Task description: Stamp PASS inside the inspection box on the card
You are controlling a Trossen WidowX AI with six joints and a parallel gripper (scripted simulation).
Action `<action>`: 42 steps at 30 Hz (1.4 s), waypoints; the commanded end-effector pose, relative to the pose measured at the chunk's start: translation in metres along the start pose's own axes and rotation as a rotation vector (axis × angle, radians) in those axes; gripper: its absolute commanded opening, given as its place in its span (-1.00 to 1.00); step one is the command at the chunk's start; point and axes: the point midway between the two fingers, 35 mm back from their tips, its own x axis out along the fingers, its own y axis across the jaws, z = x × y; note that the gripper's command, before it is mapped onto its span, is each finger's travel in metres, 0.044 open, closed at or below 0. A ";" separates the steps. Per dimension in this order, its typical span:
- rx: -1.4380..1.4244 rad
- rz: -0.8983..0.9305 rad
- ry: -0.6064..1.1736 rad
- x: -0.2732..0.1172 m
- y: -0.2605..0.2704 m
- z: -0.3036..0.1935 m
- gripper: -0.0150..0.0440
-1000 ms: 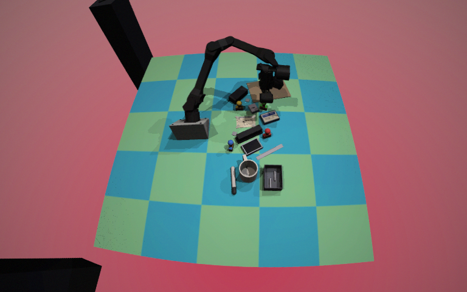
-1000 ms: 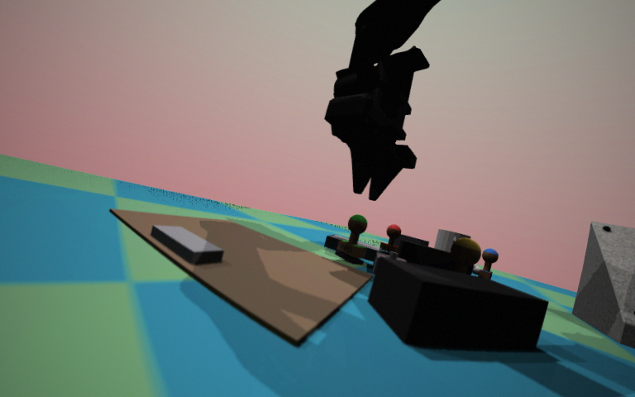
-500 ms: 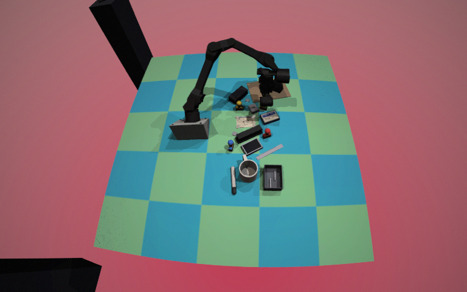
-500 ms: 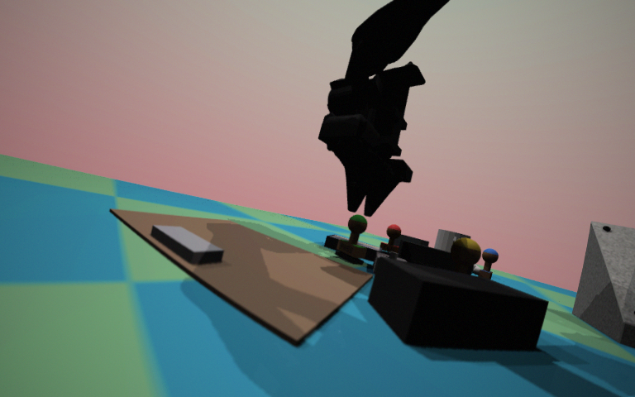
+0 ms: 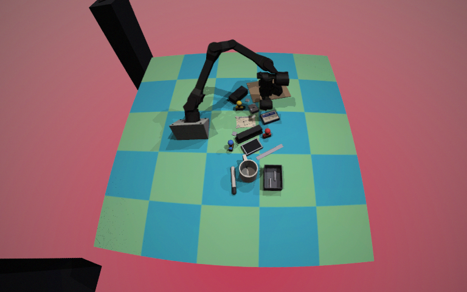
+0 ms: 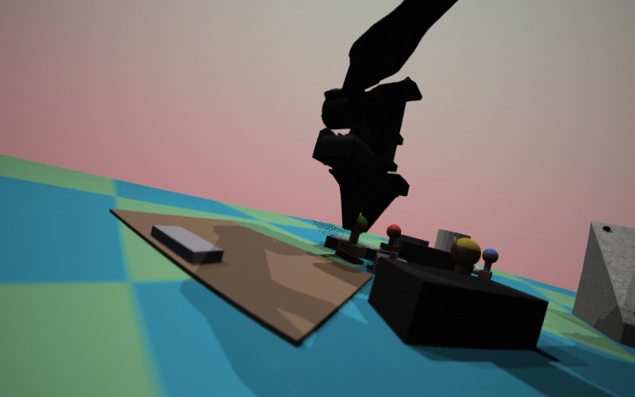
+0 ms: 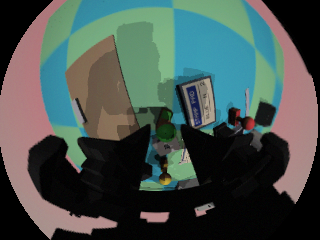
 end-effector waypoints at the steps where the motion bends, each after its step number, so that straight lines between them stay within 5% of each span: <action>1: 0.009 0.004 0.004 0.007 0.000 -0.001 0.23; 12: 0.009 0.006 0.004 0.021 0.001 -0.002 0.23; 16: 0.000 0.003 0.002 0.018 0.002 -0.001 -0.12; 27: 0.000 0.003 0.002 0.018 0.002 -0.001 -0.49; 42: 0.000 0.002 0.002 0.010 0.001 -0.001 -0.49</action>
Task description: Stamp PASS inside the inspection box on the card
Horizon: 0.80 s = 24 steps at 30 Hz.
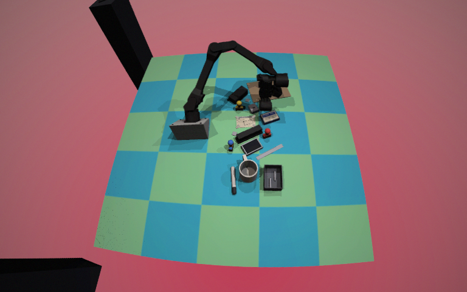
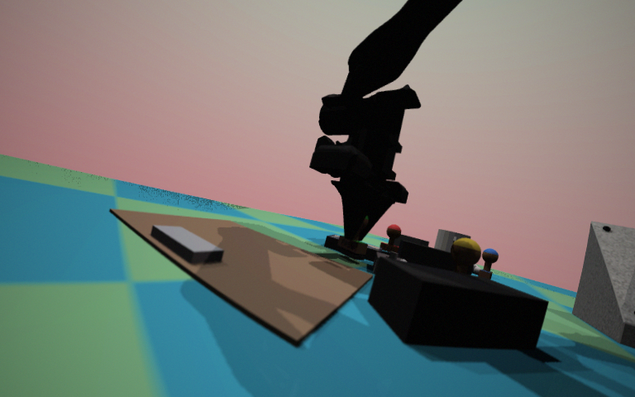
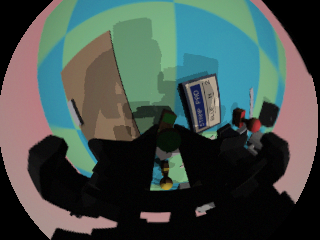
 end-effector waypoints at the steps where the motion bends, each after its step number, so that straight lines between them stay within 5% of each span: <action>1: -0.007 -0.001 -0.001 -0.002 0.000 0.000 -0.49; 24: -0.006 -0.002 -0.001 -0.013 0.000 0.001 -0.49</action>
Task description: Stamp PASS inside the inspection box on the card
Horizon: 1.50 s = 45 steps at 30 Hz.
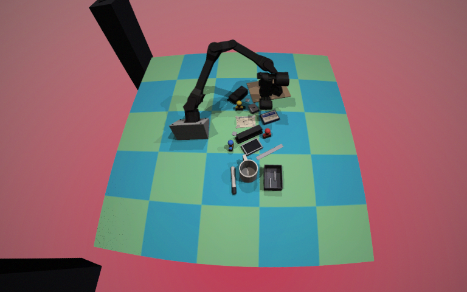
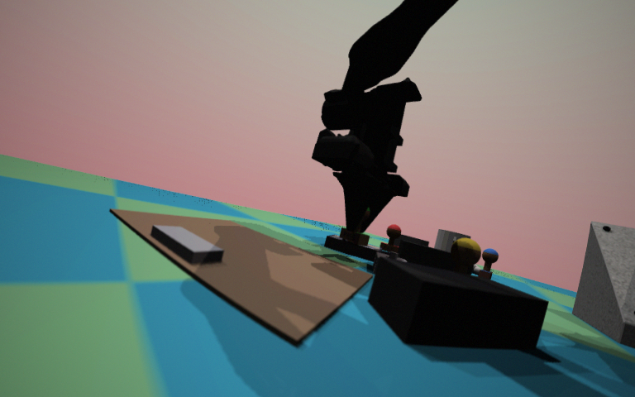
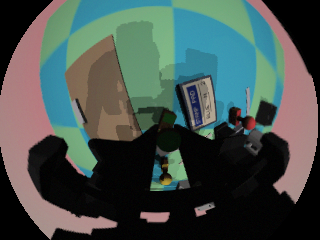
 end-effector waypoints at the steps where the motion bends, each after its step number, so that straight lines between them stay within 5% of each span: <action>1: -0.007 -0.002 -0.002 -0.003 0.000 0.000 -0.49; 45: -0.007 -0.002 -0.002 -0.024 0.000 0.001 -0.49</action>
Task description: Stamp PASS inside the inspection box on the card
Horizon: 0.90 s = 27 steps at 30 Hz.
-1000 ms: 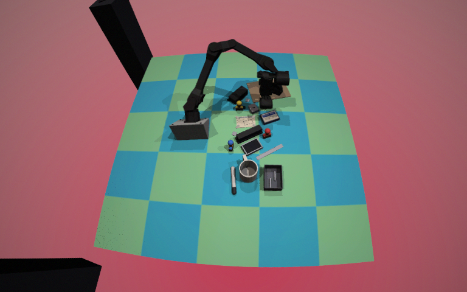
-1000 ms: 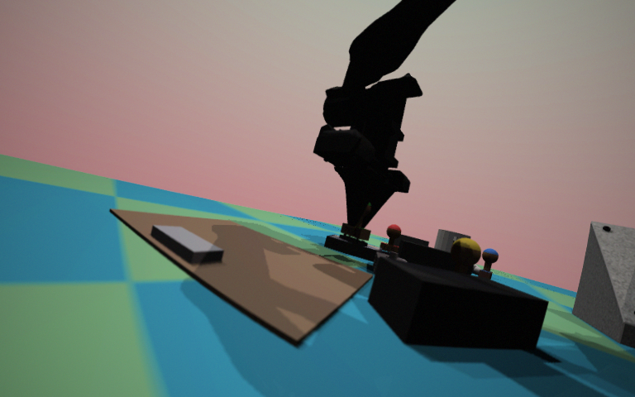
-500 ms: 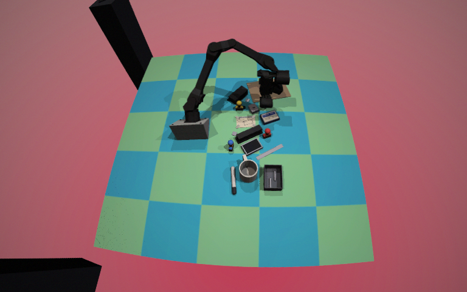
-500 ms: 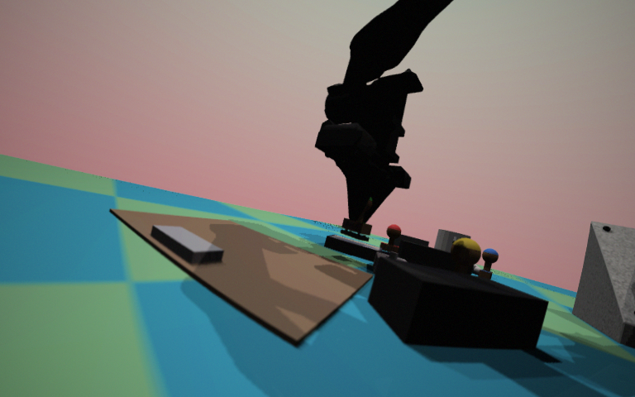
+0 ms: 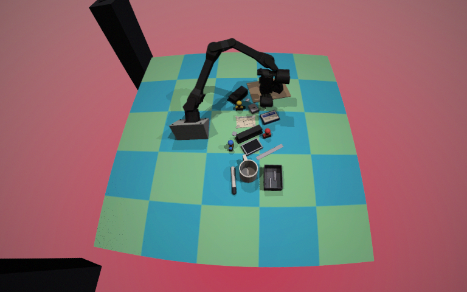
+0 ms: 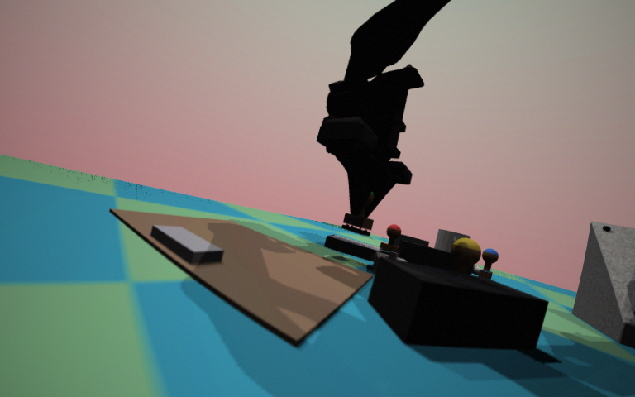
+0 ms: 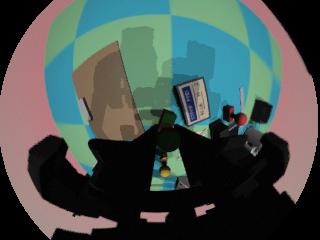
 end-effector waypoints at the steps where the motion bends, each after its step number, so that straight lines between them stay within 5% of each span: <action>1: -0.008 -0.003 -0.002 -0.003 0.000 0.000 -0.49; 27: -0.008 -0.002 -0.002 -0.016 0.000 0.000 -0.49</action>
